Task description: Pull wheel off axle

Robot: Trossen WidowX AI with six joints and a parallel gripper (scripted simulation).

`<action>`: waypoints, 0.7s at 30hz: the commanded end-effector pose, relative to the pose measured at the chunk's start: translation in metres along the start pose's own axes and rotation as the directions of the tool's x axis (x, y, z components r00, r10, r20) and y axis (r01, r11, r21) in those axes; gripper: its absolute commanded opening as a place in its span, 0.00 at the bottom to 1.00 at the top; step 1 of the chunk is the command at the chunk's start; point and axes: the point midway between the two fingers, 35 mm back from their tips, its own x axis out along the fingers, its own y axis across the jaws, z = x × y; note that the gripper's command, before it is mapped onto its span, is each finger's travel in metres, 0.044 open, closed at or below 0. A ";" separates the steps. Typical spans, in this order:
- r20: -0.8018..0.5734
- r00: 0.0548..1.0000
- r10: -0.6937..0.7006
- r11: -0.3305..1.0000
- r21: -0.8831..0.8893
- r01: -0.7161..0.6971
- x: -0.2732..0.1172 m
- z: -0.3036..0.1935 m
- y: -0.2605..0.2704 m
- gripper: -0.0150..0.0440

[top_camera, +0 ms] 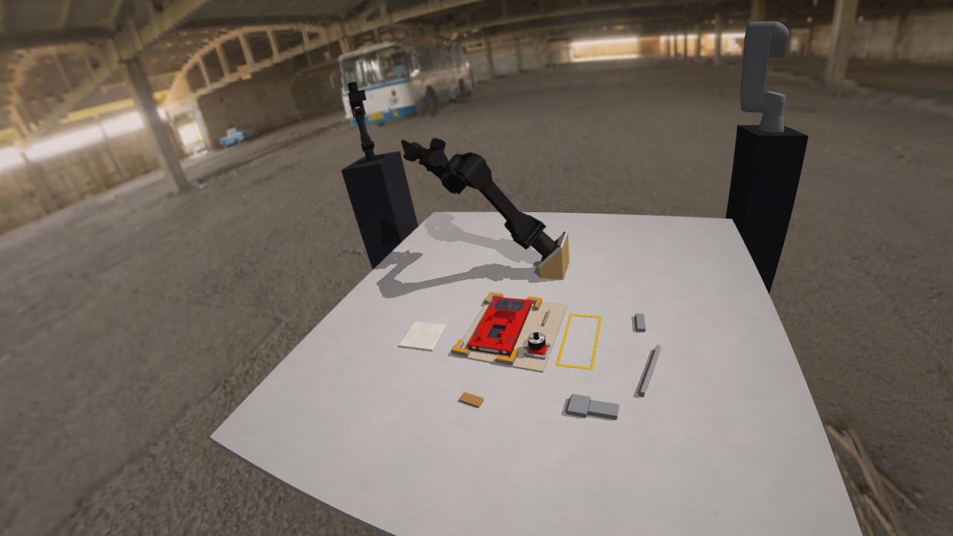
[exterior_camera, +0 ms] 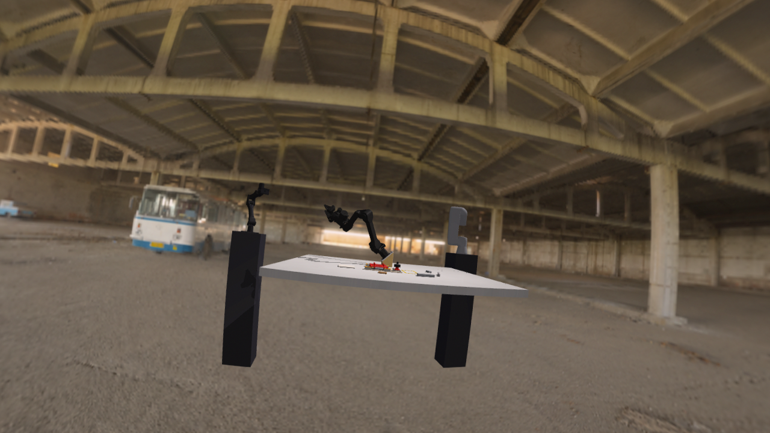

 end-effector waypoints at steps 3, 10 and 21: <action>-0.006 1.000 -0.007 1.000 0.022 0.007 -0.001 -0.004 0.000 0.80; -0.077 0.994 -0.082 0.986 0.142 0.093 -0.003 -0.038 -0.010 0.76; -0.313 0.921 -0.231 0.918 0.242 0.313 -0.012 -0.135 -0.029 0.76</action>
